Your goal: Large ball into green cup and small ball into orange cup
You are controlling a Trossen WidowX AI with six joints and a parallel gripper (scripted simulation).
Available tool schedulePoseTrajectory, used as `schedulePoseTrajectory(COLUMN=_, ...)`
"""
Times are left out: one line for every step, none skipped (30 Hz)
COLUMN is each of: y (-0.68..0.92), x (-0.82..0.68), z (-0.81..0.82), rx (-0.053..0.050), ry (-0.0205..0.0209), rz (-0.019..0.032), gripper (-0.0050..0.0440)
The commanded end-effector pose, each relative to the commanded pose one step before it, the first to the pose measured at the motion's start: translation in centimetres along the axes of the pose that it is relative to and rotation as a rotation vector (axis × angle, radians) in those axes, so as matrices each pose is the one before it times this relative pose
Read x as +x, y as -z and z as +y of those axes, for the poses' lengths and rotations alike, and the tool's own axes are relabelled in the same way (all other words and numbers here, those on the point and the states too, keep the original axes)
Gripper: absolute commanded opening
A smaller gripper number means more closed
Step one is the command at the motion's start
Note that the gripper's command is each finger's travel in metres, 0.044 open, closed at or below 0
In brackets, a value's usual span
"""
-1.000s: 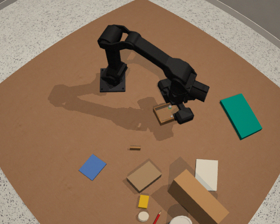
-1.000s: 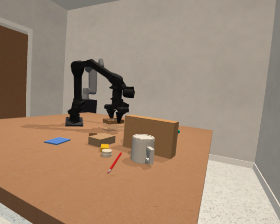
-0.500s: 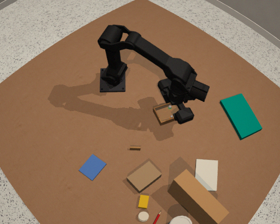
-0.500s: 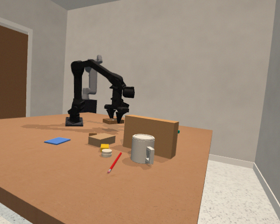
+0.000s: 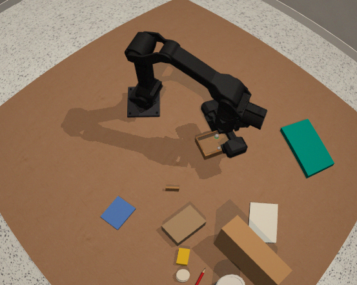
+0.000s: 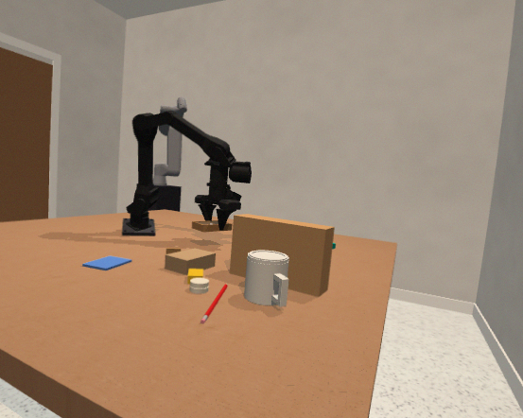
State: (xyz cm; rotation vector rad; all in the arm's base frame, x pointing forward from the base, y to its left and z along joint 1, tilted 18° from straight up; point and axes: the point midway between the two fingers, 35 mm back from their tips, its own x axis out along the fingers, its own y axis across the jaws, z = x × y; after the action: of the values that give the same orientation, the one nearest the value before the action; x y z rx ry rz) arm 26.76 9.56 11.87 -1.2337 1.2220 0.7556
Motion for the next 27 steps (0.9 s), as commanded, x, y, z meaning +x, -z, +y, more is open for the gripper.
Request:
schedulePoseTrajectory(y=0.070, x=0.020, z=-0.025, rx=0.0046, ry=0.00177, rz=0.00620, gripper=0.0000)
schedulePoseTrajectory(y=0.000, x=0.000, z=0.000, rx=0.0000, ry=0.00000, rz=0.00000, gripper=0.0000)
schedulePoseTrajectory(y=0.000, x=0.000, z=0.000, rx=0.0000, ry=0.00000, rz=0.00000, gripper=0.0000)
schedulePoseTrajectory(y=0.000, x=0.000, z=0.000, rx=0.0000, ry=0.00000, rz=0.00000, gripper=0.0000)
schedulePoseTrajectory(y=0.000, x=0.000, z=0.000, rx=0.0000, ry=0.00000, rz=0.00000, gripper=0.0000)
schedulePoseTrajectory(y=0.000, x=0.000, z=0.000, rx=0.0000, ry=0.00000, rz=0.00000, gripper=0.0000)
schedulePoseTrajectory(y=0.000, x=0.000, z=0.000, rx=0.0000, ry=0.00000, rz=0.00000, gripper=0.0000)
schedulePoseTrajectory(y=0.000, x=0.000, z=0.000, rx=0.0000, ry=0.00000, rz=0.00000, gripper=0.0000)
schedulePoseTrajectory(y=0.000, x=0.000, z=0.000, rx=0.0000, ry=0.00000, rz=0.00000, gripper=0.0000)
schedulePoseTrajectory(y=0.000, x=0.000, z=0.000, rx=0.0000, ry=0.00000, rz=0.00000, gripper=0.0000)
schedulePoseTrajectory(y=0.000, x=0.000, z=0.000, rx=0.0000, ry=0.00000, rz=0.00000, gripper=0.0000)
schedulePoseTrajectory(y=0.004, x=-0.002, z=-0.002, rx=0.0000, ry=-0.00064, rz=-0.00157, gripper=0.0000)
schedulePoseTrajectory(y=0.009, x=-0.004, z=-0.003, rx=0.0000, ry=-0.00135, rz=-0.00334, gripper=0.0000)
schedulePoseTrajectory(y=0.000, x=0.000, z=0.000, rx=0.0000, ry=0.00000, rz=0.00000, gripper=0.0000)
schedulePoseTrajectory(y=0.000, x=0.000, z=0.000, rx=0.0000, ry=0.00000, rz=0.00000, gripper=0.0000)
schedulePoseTrajectory(y=0.005, x=-0.003, z=-0.002, rx=0.0000, ry=-0.00086, rz=-0.00216, gripper=0.0000)
schedulePoseTrajectory(y=0.000, x=0.000, z=0.000, rx=0.0000, ry=0.00000, rz=0.00000, gripper=0.0000)
schedulePoseTrajectory(y=0.000, x=0.000, z=0.000, rx=0.0000, ry=0.00000, rz=0.00000, gripper=0.0000)
schedulePoseTrajectory(y=0.000, x=0.000, z=0.000, rx=0.0000, ry=0.00000, rz=0.00000, gripper=0.0000)
schedulePoseTrajectory(y=0.000, x=0.000, z=0.000, rx=0.0000, ry=0.00000, rz=0.00000, gripper=0.0000)
schedulePoseTrajectory(y=0.000, x=0.000, z=0.000, rx=0.0000, ry=0.00000, rz=0.00000, gripper=0.0000)
schedulePoseTrajectory(y=0.000, x=0.000, z=0.000, rx=0.0000, ry=0.00000, rz=0.00000, gripper=0.0000)
schedulePoseTrajectory(y=0.000, x=0.000, z=0.000, rx=0.0000, ry=0.00000, rz=0.00000, gripper=0.0000)
schedulePoseTrajectory(y=0.000, x=0.000, z=0.000, rx=0.0000, ry=0.00000, rz=0.00000, gripper=0.0000)
schedulePoseTrajectory(y=0.000, x=0.000, z=0.000, rx=0.0000, ry=0.00000, rz=0.00000, gripper=0.0000)
schedulePoseTrajectory(y=0.000, x=0.000, z=0.000, rx=0.0000, ry=0.00000, rz=0.00000, gripper=0.0000)
schedulePoseTrajectory(y=0.000, x=0.000, z=0.000, rx=0.0000, ry=0.00000, rz=0.00000, gripper=0.0000)
